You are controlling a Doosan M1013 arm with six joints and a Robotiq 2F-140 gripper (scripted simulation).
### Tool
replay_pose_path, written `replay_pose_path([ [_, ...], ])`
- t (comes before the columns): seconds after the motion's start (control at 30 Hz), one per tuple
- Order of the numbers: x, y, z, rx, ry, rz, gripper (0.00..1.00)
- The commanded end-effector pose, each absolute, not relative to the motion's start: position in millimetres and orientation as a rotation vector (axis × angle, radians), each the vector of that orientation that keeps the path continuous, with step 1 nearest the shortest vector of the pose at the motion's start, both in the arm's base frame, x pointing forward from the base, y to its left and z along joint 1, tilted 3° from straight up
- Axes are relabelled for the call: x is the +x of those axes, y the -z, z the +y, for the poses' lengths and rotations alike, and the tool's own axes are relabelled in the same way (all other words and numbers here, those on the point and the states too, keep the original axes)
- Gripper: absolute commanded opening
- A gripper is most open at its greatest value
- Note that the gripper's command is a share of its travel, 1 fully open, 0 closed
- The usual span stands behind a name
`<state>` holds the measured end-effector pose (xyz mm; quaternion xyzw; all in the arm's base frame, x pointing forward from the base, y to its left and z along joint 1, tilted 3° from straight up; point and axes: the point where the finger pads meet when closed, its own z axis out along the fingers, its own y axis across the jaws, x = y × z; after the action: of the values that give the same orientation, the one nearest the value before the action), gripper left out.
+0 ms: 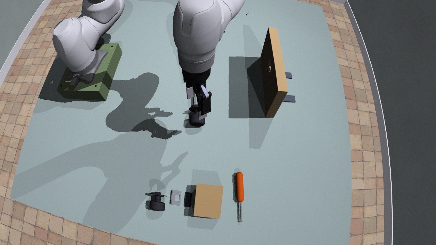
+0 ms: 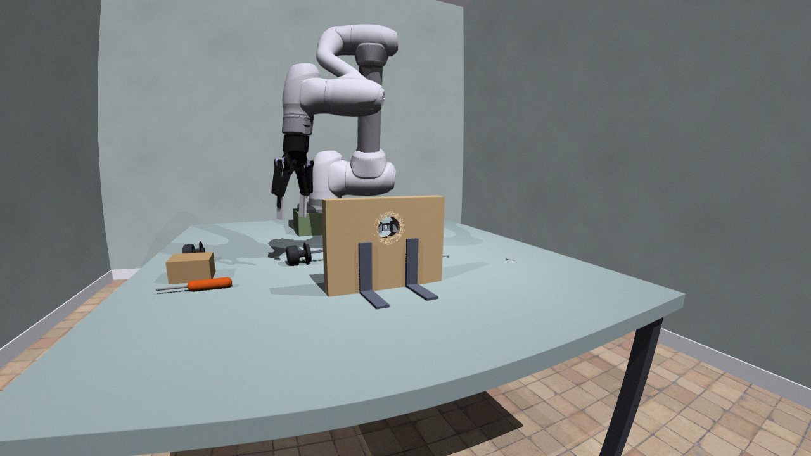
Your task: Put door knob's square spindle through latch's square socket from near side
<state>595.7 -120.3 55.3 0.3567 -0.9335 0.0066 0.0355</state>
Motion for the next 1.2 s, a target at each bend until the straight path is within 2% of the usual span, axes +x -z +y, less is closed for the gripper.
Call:
replay_pose_path([
  [0.0, 596.8, -50.3, -119.7, 1.046, -0.037, -2.877, 0.57],
  [0.2, 597.2, -48.4, -119.5, 1.001, -0.039, -2.890, 0.57],
  [0.63, 597.9, -45.5, -119.2, 0.345, -0.086, -3.010, 0.57],
  [1.07, 599.6, -37.9, -118.5, 0.140, -0.097, -3.018, 0.57],
  [1.17, 599.8, -37.0, -118.4, -0.071, -0.109, -3.013, 0.57],
])
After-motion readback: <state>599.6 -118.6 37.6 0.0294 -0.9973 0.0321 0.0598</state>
